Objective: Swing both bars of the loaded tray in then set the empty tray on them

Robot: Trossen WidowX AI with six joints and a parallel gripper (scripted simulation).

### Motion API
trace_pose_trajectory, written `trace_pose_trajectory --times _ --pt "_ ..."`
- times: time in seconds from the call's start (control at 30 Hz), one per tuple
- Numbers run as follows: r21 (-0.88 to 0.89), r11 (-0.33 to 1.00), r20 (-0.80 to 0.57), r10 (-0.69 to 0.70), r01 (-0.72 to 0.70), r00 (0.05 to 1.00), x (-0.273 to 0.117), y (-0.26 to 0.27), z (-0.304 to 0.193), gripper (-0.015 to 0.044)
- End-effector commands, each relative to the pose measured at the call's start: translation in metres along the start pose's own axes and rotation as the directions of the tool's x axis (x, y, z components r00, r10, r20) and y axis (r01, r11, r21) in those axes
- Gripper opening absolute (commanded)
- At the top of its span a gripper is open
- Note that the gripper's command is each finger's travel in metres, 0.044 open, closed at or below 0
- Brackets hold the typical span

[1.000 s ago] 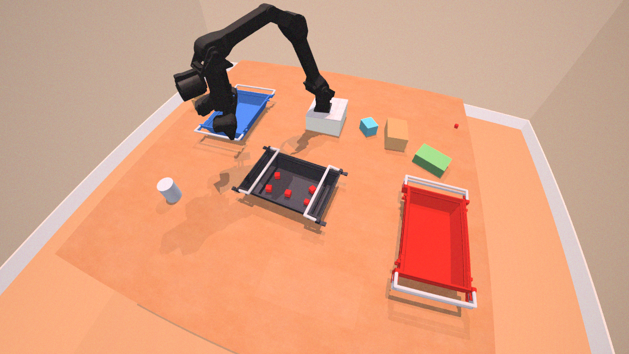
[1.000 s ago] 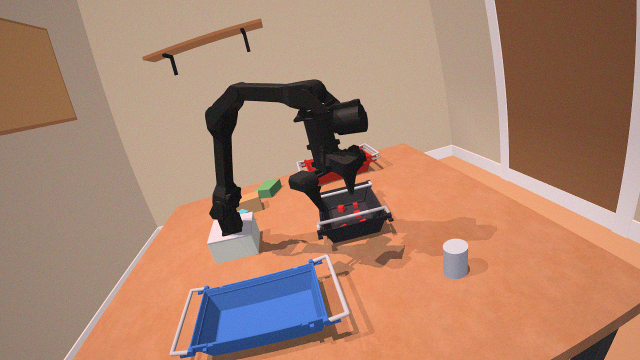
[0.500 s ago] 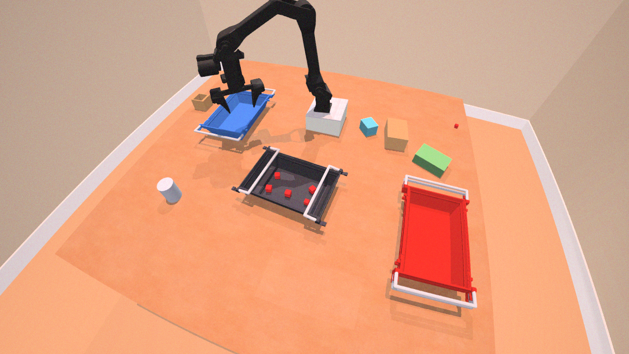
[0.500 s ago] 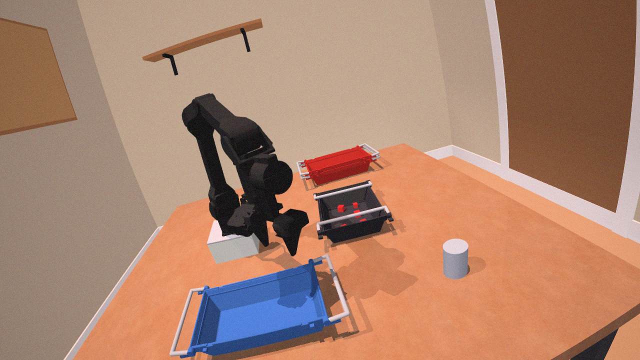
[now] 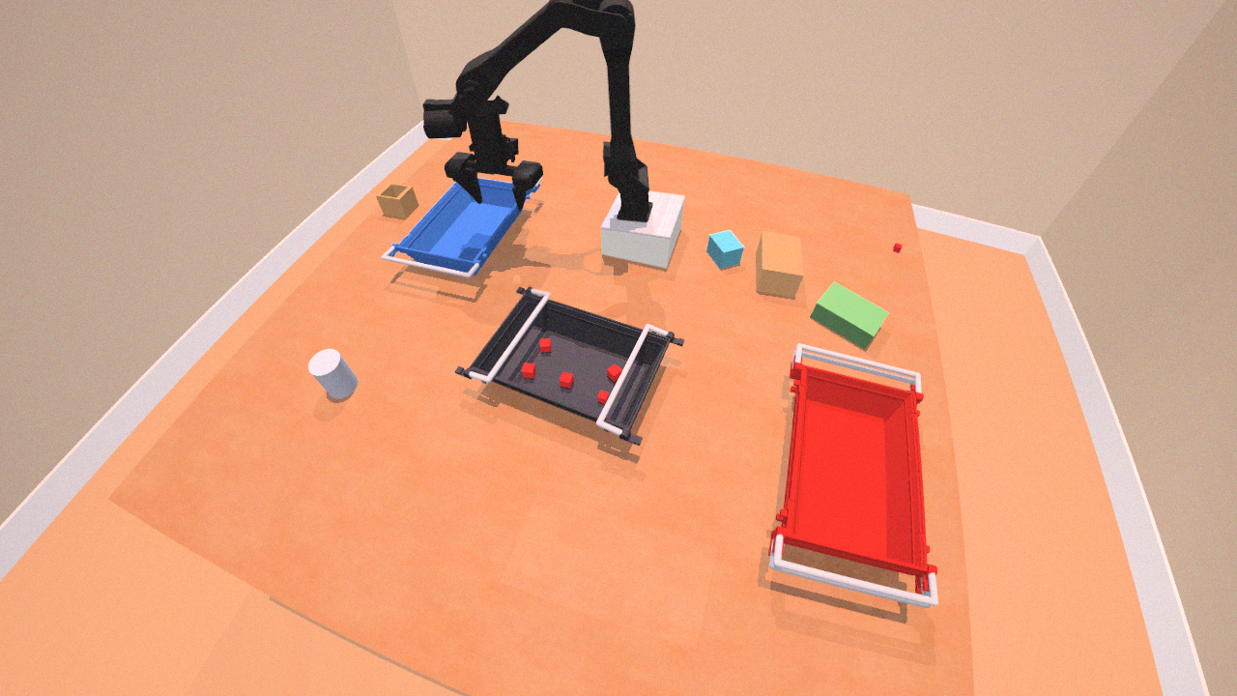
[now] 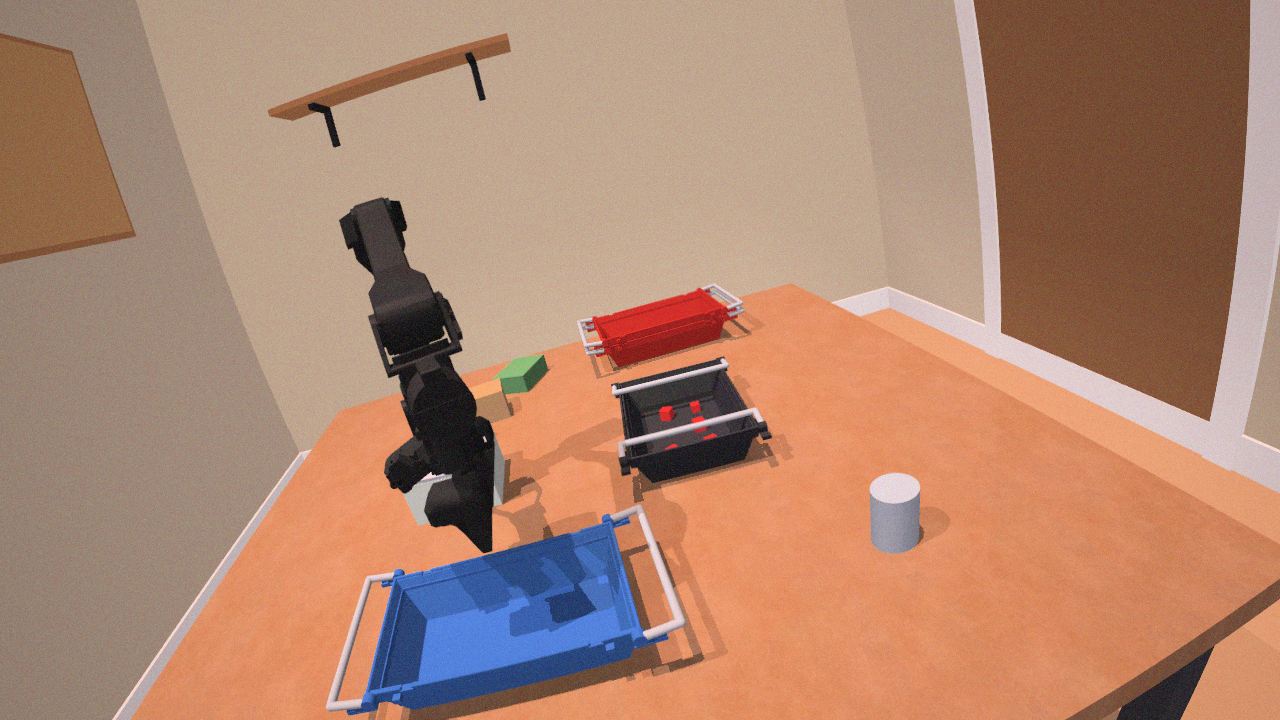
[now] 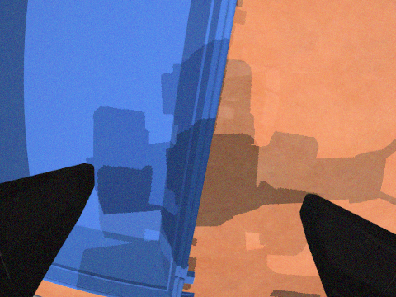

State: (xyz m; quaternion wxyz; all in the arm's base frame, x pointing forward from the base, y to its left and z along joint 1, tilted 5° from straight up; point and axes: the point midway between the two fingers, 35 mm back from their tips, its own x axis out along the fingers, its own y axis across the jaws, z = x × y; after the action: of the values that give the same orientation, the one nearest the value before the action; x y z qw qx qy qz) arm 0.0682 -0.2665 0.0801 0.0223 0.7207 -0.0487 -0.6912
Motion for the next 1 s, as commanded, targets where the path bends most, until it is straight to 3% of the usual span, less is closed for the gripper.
trace_pose_trajectory --times 0.0,0.53,0.7,0.97 --pt "0.015 1.000 -0.001 -0.005 0.005 1.000 0.006 -0.001 0.001 0.0440" --pt "0.015 1.000 -0.001 -0.006 0.006 1.000 0.083 -0.002 0.001 0.0440" --pt "0.015 1.000 -0.001 -0.006 0.006 1.000 0.086 -0.003 0.001 0.0440" --pt "0.015 1.000 -0.001 -0.006 0.006 1.000 0.086 -0.003 0.001 0.0323"
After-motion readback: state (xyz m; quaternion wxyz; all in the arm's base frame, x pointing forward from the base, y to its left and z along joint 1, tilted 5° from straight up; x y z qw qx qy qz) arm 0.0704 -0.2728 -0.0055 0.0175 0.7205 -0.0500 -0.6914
